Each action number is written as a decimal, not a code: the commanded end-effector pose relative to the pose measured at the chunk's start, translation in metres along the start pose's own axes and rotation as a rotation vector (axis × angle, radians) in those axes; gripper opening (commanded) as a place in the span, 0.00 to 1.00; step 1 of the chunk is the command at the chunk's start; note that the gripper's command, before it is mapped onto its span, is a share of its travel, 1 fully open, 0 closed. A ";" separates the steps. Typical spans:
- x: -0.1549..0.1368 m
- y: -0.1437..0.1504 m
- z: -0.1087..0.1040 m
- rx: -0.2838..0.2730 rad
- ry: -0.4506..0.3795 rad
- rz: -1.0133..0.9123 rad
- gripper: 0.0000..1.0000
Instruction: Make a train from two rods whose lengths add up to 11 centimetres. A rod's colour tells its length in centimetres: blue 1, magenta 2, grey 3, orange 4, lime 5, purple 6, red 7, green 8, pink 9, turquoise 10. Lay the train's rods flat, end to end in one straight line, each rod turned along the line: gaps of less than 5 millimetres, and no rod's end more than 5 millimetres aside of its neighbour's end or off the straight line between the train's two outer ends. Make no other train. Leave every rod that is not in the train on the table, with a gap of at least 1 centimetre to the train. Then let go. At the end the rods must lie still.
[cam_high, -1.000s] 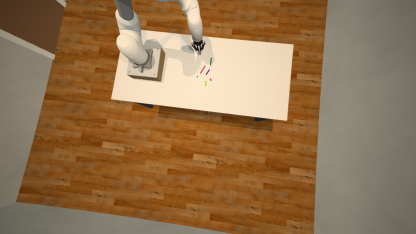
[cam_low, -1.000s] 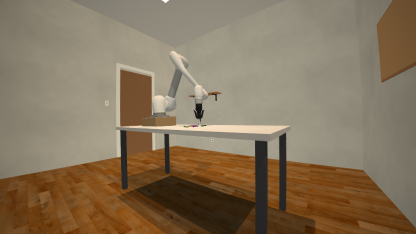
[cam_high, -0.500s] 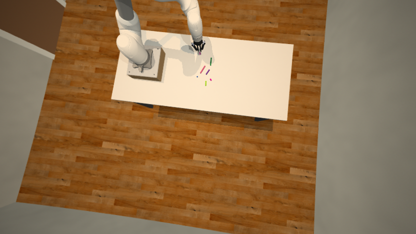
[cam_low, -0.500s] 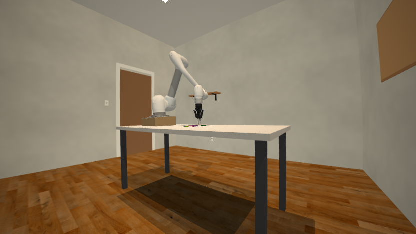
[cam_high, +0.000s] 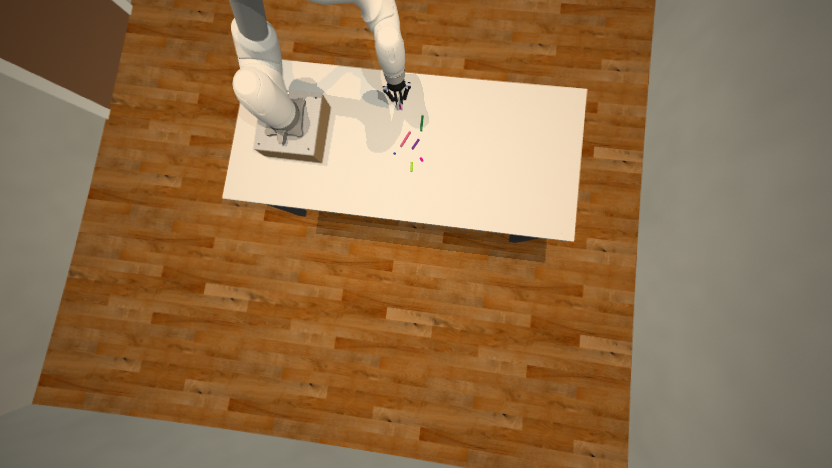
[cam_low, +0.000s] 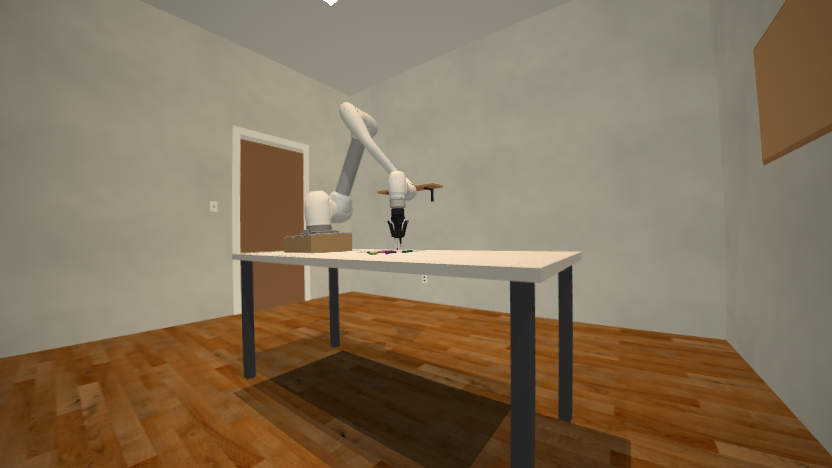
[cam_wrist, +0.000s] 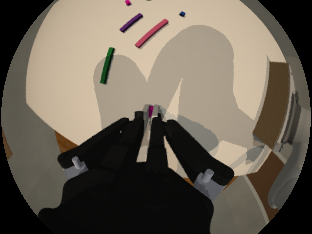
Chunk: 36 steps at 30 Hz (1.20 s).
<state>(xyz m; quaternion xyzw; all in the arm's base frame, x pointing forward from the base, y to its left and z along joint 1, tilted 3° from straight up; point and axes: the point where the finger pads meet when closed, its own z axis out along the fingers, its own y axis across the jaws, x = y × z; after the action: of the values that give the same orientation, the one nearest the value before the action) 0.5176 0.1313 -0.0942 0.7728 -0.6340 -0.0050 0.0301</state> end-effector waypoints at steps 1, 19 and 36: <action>0.000 0.000 0.001 0.000 0.000 0.000 0.03; 0.000 0.000 0.008 0.000 0.000 0.000 0.03; 0.000 0.000 0.008 0.000 0.000 0.000 0.03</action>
<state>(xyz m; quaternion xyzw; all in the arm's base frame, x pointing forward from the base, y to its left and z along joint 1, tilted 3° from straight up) 0.5172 0.1310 -0.1026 0.7728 -0.6340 -0.0050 0.0301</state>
